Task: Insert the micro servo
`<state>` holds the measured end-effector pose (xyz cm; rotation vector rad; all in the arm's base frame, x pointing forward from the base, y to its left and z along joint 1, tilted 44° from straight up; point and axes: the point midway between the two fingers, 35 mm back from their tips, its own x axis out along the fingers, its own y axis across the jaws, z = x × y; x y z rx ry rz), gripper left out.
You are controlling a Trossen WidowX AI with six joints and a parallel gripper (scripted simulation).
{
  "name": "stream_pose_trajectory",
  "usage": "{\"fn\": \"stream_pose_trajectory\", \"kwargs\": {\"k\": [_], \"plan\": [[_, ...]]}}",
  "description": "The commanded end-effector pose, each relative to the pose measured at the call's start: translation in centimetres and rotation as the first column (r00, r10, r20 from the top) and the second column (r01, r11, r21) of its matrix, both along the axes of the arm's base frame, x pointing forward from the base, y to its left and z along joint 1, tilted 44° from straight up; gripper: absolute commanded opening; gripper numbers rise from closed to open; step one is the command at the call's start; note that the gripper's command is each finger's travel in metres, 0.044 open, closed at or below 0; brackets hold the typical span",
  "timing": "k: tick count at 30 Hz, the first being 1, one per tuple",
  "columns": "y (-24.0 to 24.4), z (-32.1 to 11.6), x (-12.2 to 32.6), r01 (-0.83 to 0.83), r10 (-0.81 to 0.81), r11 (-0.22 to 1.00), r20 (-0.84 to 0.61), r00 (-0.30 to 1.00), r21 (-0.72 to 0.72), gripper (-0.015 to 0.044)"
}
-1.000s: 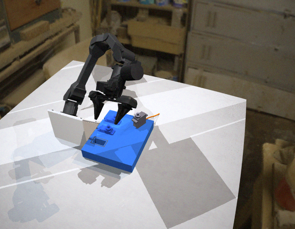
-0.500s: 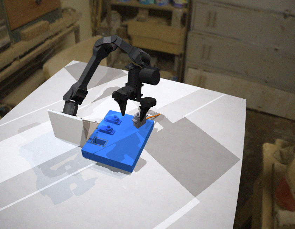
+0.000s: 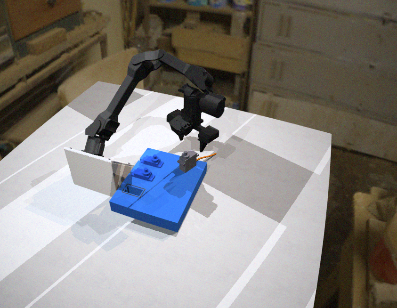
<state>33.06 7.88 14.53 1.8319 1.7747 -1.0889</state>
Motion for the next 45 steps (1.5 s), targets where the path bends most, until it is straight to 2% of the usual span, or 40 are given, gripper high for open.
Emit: {"fn": "stream_pose_trajectory", "kwargs": {"k": [1,25,37,41,45], "plan": [[0.3,0.1,-0.1,0.012,-0.011,1.0,-0.012,1.0,0.013,0.044],[3.3,-3.0,-0.5,0.012,-0.011,1.0,-0.011,1.0,0.016,0.044],[3.3,-3.0,-0.5,0.012,-0.011,1.0,-0.011,1.0,0.016,0.0125],[3.3,-3.0,-0.5,0.012,-0.011,1.0,-0.011,1.0,0.016,0.0098],[2.8,-2.4,-0.4,0.012,-0.011,1.0,-0.011,1.0,0.015,0.0]]}}
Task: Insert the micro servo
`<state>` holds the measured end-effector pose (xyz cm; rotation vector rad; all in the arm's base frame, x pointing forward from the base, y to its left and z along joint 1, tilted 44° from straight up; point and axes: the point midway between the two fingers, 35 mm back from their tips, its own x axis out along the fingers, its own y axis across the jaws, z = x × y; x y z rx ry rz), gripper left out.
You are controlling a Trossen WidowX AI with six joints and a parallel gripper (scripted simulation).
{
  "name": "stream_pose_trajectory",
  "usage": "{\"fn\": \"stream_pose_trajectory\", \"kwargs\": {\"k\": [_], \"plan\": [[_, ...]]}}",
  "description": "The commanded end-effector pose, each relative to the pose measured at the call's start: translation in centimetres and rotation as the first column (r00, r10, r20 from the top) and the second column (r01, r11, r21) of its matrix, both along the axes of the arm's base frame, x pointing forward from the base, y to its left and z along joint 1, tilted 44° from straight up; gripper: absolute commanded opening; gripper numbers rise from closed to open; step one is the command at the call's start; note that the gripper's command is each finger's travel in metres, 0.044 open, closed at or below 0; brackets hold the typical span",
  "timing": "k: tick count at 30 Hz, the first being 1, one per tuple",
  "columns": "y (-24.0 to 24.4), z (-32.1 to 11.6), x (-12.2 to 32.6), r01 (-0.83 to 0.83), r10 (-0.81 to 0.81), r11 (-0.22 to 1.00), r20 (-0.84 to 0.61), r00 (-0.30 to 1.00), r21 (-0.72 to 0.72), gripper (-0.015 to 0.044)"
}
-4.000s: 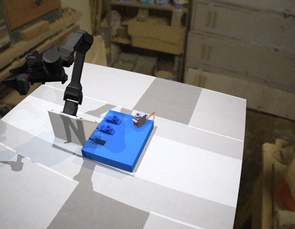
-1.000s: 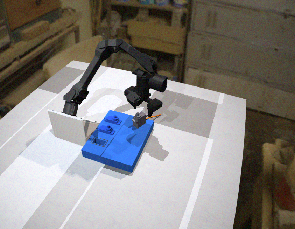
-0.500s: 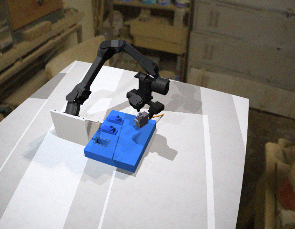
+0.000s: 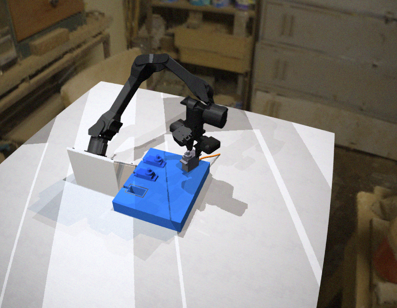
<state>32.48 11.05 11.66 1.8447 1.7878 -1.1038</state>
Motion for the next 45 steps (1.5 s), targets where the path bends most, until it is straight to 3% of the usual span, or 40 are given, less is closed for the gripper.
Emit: {"fn": "stream_pose_trajectory", "kwargs": {"k": [1,12,25,45], "plan": [[-0.7,0.7,0.2,0.002,-0.002,1.0,0.006,1.0,0.003,0.0],[-1.8,2.2,-0.2,0.002,-0.002,1.0,0.006,1.0,0.003,0.0],[-2.0,2.4,-3.8,0.002,-0.002,1.0,0.004,1.0,0.002,0.0],[-9.6,-5.0,-2.4,0.002,-0.002,1.0,0.005,1.0,-0.003,0.0]]}}
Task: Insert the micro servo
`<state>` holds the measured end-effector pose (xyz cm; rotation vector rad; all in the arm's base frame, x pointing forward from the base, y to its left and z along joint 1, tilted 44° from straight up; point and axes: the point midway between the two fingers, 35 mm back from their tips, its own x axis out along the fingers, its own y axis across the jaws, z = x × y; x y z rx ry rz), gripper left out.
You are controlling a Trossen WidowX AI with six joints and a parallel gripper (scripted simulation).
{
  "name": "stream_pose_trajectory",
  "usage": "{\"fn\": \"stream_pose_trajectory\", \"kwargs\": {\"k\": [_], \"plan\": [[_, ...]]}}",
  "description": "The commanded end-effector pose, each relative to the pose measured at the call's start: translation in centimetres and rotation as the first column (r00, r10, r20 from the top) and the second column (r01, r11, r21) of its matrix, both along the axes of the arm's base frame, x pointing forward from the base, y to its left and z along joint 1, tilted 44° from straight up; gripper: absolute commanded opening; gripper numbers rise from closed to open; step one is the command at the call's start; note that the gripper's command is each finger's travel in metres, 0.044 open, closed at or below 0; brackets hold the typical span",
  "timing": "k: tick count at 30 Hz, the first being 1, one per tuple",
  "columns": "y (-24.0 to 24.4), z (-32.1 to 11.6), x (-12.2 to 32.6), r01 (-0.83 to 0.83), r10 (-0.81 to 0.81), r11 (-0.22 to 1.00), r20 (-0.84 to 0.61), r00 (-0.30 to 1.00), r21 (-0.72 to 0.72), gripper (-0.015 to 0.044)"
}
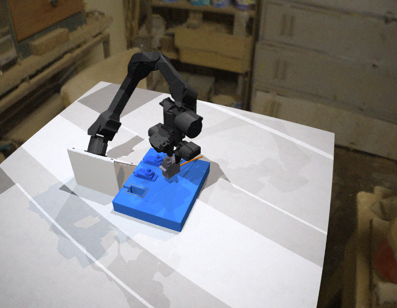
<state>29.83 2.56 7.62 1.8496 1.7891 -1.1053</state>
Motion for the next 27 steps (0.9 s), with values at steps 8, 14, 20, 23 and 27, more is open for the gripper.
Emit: {"fn": "stream_pose_trajectory", "kwargs": {"k": [8,14,20,23,27], "plan": [[-4.6,-4.2,0.8,-0.001,0.001,1.0,0.008,1.0,-0.009,0.0],[-7.1,-6.5,1.2,-0.001,0.001,1.0,0.009,1.0,-0.01,0.0],[-7.7,-7.1,1.3,-0.013,0.014,1.0,0.02,1.0,-0.009,0.0],[-7.7,-7.1,1.3,-0.063,0.063,0.998,0.067,0.996,-0.005,0.0],[-7.7,-7.1,1.3,-0.161,0.159,0.987,0.159,0.974,-0.003,0.0]]}}
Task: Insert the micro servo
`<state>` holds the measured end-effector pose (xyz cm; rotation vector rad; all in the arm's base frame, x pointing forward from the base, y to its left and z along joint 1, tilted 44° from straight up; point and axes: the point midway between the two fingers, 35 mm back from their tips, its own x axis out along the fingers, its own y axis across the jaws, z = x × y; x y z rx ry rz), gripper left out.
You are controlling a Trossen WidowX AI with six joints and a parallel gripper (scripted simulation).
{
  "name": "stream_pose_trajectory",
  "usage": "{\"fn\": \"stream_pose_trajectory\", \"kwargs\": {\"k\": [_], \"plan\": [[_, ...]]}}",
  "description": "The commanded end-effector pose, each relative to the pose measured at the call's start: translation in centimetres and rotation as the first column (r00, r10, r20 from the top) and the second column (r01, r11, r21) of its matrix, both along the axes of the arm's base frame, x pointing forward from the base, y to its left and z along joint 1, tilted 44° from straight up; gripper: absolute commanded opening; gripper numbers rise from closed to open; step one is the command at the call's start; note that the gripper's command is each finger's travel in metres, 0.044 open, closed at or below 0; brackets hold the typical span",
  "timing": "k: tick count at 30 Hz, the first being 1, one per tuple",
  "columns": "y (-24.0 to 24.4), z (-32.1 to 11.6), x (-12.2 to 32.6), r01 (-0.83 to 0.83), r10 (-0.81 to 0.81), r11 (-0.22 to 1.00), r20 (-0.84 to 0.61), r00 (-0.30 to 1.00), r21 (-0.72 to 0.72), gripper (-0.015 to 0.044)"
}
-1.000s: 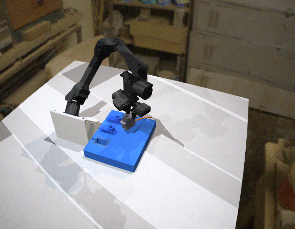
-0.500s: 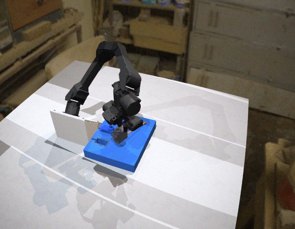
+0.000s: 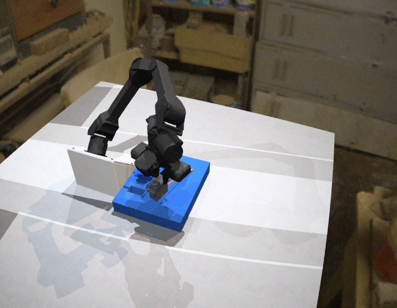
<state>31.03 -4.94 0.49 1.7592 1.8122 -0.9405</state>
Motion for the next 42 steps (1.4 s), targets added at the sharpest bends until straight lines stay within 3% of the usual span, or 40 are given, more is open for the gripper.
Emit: {"fn": "stream_pose_trajectory", "kwargs": {"k": [1,10,19,31,42], "plan": [[-0.17,0.02,0.07,-0.077,0.077,0.997,0.075,0.994,0.001,0.0],[-0.17,0.02,0.07,-0.297,0.288,0.955,0.282,0.915,-0.011,0.0],[-0.17,0.02,0.07,-0.495,0.466,0.866,0.469,0.75,-0.07,0.0],[-0.17,0.02,0.08,-0.692,0.624,0.691,0.656,0.425,-0.209,0.0],[-0.17,0.02,0.08,-0.78,0.668,0.497,0.742,0.064,-0.38,0.0]]}}
